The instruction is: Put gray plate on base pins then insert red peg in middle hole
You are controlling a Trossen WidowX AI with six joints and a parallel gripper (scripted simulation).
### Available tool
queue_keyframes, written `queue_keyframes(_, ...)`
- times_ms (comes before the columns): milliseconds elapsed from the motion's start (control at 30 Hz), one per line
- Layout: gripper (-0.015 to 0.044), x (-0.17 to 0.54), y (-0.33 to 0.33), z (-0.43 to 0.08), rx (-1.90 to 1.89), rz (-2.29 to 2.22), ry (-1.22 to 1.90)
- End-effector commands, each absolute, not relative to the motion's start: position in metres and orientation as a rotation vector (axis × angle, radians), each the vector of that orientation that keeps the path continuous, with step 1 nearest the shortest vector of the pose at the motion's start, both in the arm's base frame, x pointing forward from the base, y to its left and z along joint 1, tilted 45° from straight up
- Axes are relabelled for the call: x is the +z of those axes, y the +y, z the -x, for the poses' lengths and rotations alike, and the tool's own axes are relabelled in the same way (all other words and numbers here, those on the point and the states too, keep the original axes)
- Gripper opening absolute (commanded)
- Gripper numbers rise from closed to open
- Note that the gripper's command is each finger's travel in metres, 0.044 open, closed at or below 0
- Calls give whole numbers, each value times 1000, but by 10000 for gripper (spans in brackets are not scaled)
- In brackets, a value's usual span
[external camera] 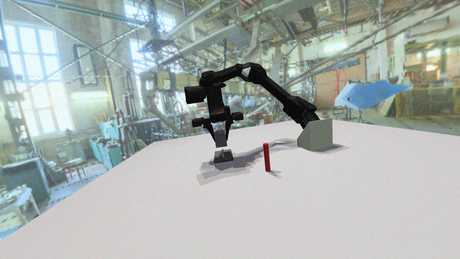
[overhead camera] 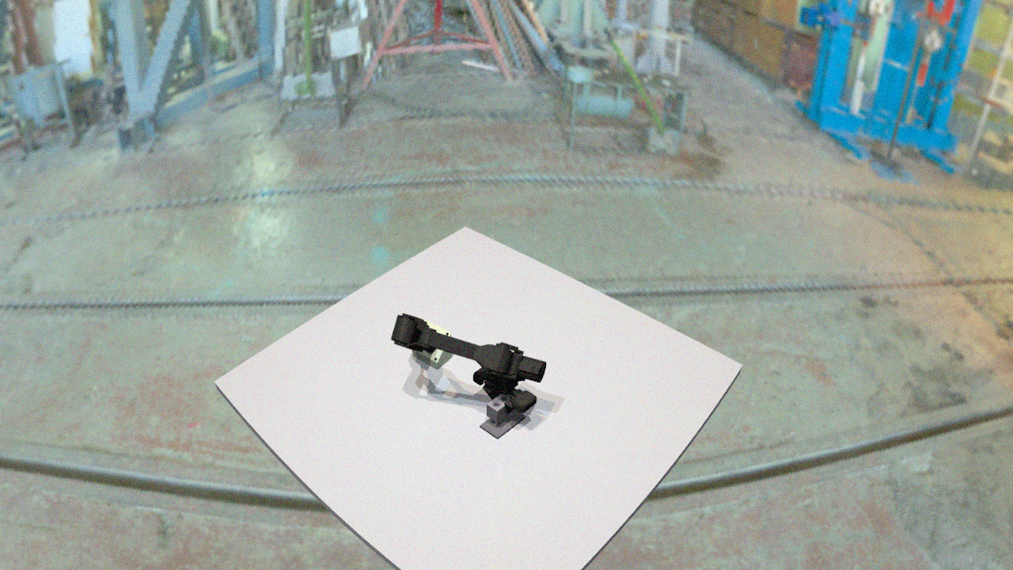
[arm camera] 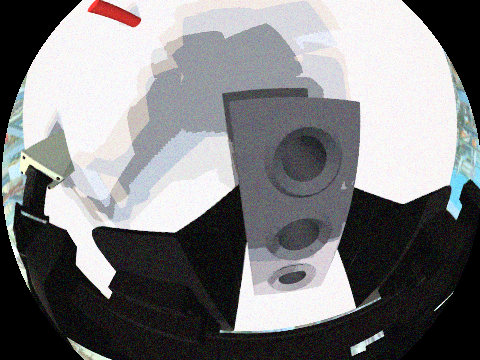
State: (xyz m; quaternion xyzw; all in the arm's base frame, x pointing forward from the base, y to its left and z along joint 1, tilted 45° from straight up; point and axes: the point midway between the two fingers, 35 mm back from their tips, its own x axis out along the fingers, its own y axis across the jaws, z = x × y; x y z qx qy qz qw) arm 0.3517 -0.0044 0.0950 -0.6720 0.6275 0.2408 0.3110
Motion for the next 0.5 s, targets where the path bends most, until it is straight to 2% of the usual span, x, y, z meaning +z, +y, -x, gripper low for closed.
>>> queue_keyframes(0, 0, 96, -5, -352, 634, 1781, 1656)
queue_keyframes(467, 0, 85, -17, -354, 633, 1782, 1656)
